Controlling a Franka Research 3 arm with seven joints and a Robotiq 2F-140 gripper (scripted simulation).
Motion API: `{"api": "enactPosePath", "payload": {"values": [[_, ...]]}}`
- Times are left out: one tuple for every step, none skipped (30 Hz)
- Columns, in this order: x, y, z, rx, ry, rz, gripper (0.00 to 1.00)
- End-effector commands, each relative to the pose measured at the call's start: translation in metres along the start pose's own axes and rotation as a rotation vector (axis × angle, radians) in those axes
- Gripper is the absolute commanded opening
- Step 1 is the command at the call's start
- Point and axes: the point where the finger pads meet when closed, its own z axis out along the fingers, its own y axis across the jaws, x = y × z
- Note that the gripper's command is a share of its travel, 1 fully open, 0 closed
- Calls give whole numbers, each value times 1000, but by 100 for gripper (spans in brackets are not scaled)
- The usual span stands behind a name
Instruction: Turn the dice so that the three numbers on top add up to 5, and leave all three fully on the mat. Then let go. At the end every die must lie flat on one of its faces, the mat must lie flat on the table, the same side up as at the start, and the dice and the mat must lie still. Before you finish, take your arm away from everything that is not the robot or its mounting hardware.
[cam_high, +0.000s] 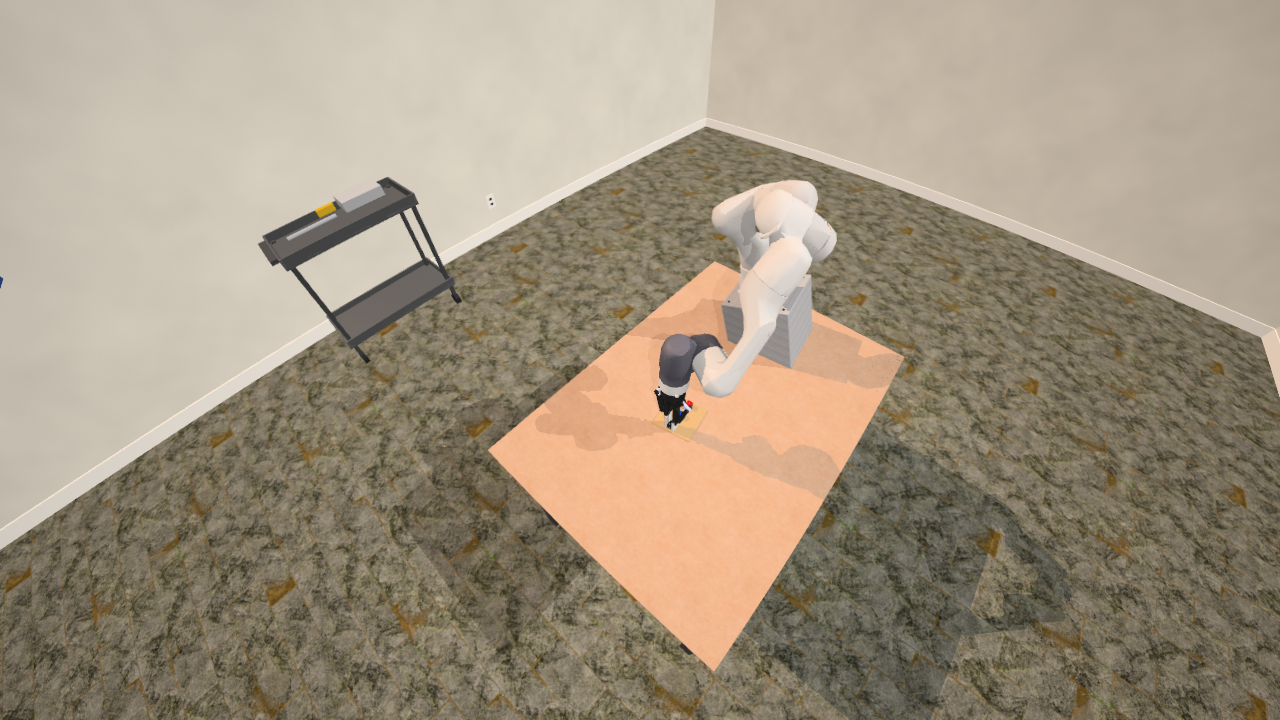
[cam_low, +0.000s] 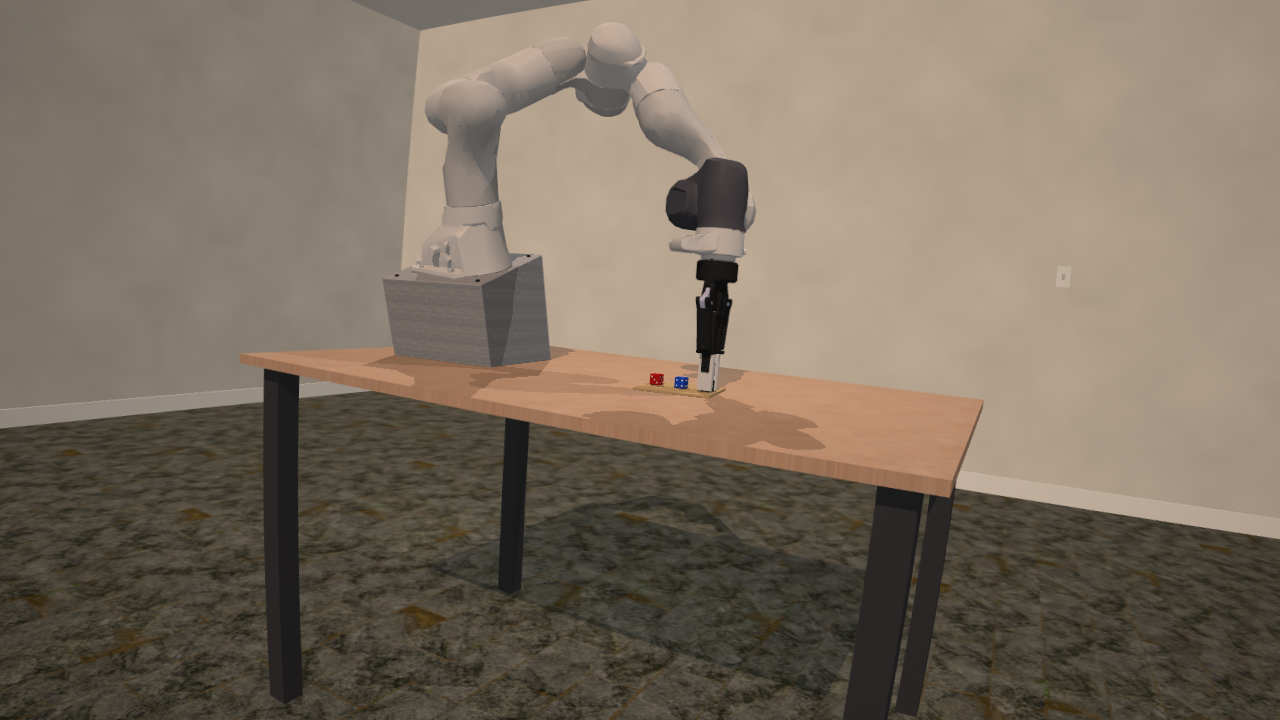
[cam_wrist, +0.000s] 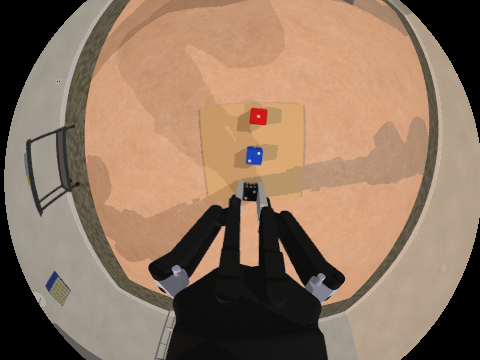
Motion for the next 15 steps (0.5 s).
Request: {"api": "enactPosePath", "payload": {"values": [[0, 0, 1, 0, -2, -3, 9], [0, 0, 1, 0, -2, -3, 9], [0, 0, 1, 0, -2, -3, 9], [0, 0, 1, 0, -2, -3, 9], [0, 0, 1, 0, -2, -3, 9], [0, 0, 1, 0, -2, -3, 9], [0, 0, 1, 0, -2, -3, 9], [0, 0, 1, 0, -2, -3, 9], [0, 0, 1, 0, -2, -3, 9], [0, 0, 1, 0, -2, -3, 9], [0, 0, 1, 0, -2, -3, 12], [0, 0, 1, 0, -2, -3, 12], [0, 0, 1, 0, -2, -3, 12], [0, 0, 1, 0, -2, -3, 14], [0, 0, 1, 0, -2, -3, 14]]}}
